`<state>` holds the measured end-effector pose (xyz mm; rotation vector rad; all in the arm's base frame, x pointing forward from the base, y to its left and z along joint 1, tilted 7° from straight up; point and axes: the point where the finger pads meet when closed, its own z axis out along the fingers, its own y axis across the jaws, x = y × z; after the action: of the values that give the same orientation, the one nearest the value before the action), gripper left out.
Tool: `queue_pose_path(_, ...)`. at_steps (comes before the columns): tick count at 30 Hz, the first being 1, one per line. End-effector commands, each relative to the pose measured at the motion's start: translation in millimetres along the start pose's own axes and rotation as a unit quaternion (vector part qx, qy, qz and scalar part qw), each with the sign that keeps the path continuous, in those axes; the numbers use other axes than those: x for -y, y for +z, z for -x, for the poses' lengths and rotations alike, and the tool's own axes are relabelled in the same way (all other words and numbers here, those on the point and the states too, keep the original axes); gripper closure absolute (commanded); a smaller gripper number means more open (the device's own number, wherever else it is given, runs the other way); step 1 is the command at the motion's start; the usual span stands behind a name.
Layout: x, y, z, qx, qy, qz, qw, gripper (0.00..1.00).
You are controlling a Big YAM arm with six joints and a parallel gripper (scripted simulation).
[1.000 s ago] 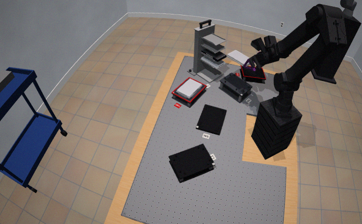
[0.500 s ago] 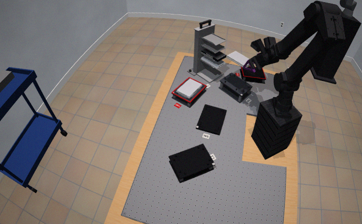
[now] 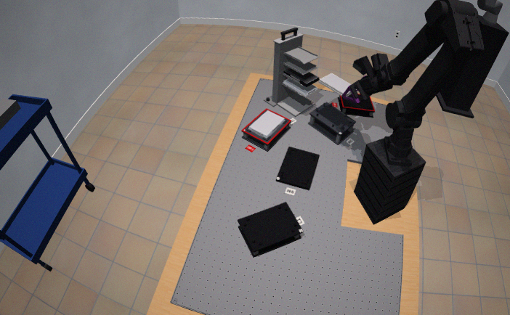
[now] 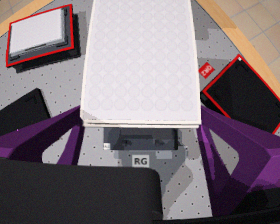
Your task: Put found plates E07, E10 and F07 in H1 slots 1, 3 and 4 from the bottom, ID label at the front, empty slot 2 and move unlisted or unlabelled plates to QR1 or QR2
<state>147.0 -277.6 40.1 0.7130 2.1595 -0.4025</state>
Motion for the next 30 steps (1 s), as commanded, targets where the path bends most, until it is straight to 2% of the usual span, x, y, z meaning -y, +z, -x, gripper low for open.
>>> queue_pose_path(1, 1.5, 2.4, 6.9, 0.011, -0.005, -0.002, 1.000, 0.14)
queue_pose_path(15, 0.2, 6.5, 0.5, 0.009, -0.003, -0.001, 1.000, 0.14)
queue_pose_path(16, 5.9, 5.8, 11.4, 0.020, -0.009, -0.008, 1.000, 0.14)
queue_pose_path(21, -0.2, 8.7, -2.2, 0.009, -0.002, -0.001, 1.000, 0.14)
queue_pose_path(30, -0.5, 11.9, -5.6, 0.009, -0.002, -0.001, 1.000, 0.14)
